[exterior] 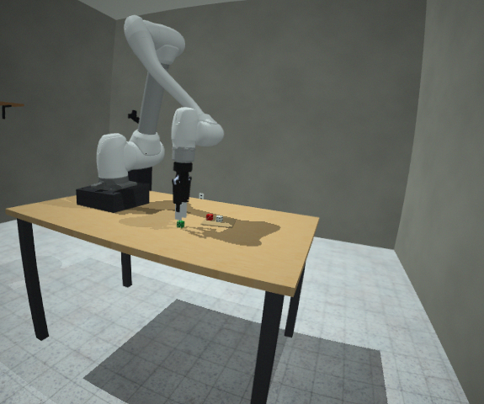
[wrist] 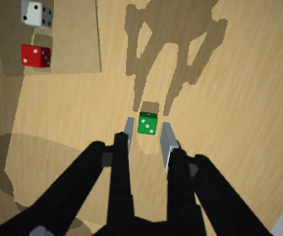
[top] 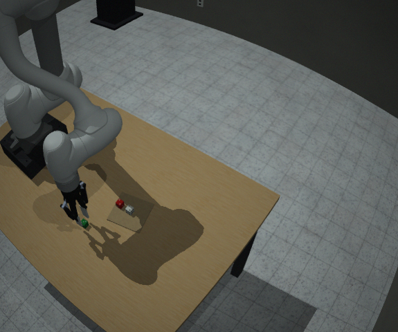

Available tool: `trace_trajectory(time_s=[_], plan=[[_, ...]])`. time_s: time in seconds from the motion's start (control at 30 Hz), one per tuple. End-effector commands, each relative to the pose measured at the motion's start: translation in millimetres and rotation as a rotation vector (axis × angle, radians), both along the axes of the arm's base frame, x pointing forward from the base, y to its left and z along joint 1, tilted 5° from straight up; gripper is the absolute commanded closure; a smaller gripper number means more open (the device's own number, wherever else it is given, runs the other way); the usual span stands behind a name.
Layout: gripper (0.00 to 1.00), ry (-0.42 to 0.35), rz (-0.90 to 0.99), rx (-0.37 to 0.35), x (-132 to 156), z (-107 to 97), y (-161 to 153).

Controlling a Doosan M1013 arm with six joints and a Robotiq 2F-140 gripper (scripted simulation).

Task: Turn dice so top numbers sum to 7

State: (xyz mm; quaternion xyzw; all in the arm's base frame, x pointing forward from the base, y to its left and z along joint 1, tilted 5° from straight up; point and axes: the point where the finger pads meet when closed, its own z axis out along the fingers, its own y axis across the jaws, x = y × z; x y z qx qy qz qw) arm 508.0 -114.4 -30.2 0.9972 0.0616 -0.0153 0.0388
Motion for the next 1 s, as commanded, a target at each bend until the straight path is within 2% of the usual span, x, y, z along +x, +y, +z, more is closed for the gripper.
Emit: trace_trajectory(time_s=[0.0, 0.67, 0.97], plan=[[0.75, -0.002, 0.000, -0.001, 0.4, -3.8, -1.0], [0.75, -0.002, 0.000, -0.001, -0.2, -31.1, -3.2], [0.75, -0.002, 0.000, -0.001, -0.3, -33.7, -3.4]])
